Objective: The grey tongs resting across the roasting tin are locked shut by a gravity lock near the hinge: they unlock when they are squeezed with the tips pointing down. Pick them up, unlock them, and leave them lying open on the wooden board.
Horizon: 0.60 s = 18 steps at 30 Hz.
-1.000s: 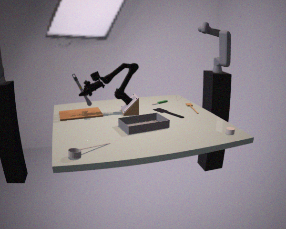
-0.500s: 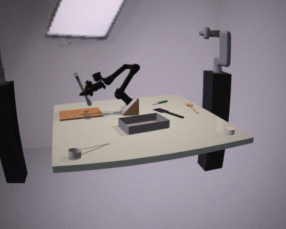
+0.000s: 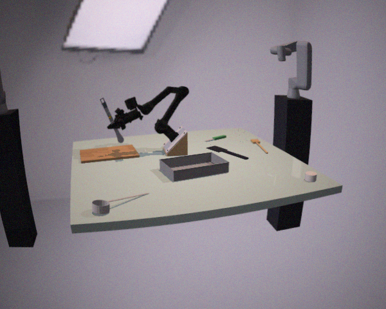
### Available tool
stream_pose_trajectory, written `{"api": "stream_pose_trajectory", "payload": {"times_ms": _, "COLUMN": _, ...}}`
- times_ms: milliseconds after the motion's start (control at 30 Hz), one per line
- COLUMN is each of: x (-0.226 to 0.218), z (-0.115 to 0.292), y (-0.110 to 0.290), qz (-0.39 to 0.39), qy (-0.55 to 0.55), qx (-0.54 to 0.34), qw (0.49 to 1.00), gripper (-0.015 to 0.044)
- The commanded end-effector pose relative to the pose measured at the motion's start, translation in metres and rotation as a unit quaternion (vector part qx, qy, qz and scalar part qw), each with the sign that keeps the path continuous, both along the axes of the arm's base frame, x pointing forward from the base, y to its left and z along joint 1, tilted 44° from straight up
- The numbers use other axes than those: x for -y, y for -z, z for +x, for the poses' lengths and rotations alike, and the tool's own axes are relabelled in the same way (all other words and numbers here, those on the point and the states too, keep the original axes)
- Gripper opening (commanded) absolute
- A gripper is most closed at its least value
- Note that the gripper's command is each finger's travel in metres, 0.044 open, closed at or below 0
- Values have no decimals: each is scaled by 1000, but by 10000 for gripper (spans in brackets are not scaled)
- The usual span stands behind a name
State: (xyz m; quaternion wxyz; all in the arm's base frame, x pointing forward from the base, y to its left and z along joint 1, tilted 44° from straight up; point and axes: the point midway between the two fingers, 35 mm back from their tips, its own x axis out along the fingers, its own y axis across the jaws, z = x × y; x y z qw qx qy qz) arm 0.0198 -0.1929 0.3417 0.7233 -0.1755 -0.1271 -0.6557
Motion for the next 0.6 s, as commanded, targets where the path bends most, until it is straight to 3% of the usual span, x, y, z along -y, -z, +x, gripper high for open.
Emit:
{"api": "stream_pose_trajectory", "payload": {"times_ms": 0, "x": -1, "z": 1, "y": -2, "qz": -5, "qy": -2, "qx": -3, "qw": 1000, "gripper": -150}}
{"api": "stream_pose_trajectory", "payload": {"times_ms": 333, "x": 0, "z": 1, "y": -2, "qz": -1, "qy": -2, "qx": -3, "qw": 1000, "gripper": -150}}
{"api": "stream_pose_trajectory", "payload": {"times_ms": 567, "x": 9, "z": 2, "y": -8, "qz": 48, "qy": -3, "qx": -2, "qw": 999, "gripper": -150}}
